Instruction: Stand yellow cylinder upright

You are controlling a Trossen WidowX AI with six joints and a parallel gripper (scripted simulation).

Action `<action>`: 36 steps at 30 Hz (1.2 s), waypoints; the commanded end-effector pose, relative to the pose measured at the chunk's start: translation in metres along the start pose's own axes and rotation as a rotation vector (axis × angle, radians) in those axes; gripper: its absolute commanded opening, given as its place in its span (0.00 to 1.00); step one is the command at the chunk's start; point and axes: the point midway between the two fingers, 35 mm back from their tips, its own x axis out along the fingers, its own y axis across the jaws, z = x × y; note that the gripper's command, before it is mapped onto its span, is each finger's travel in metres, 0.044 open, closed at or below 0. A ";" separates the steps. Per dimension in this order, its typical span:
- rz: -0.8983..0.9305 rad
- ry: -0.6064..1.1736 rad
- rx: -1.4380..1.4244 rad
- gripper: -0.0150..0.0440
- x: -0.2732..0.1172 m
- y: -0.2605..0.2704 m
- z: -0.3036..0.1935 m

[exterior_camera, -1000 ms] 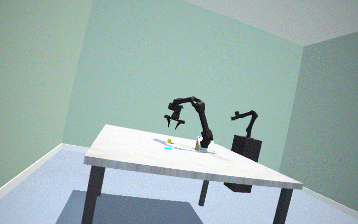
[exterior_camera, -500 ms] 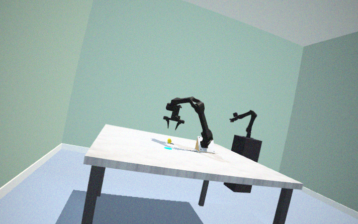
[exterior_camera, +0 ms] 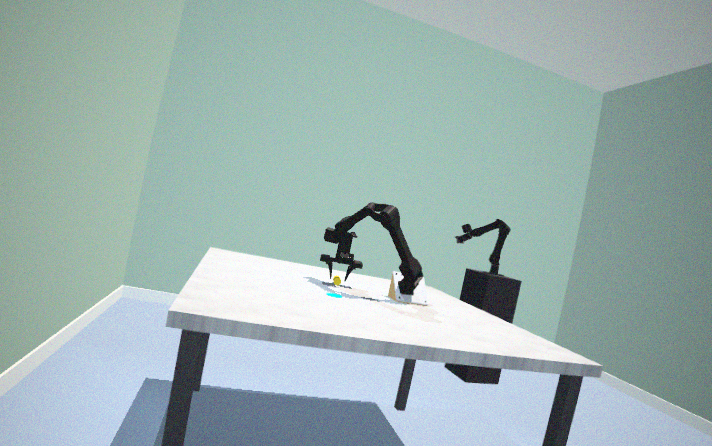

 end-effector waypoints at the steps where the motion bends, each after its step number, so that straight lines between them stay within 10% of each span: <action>1: -0.008 -0.003 0.006 0.65 0.005 0.000 0.000; 6: -0.008 -0.003 0.006 0.43 0.005 0.000 0.000; 36: -0.009 0.002 0.007 0.43 -0.072 -0.004 -0.002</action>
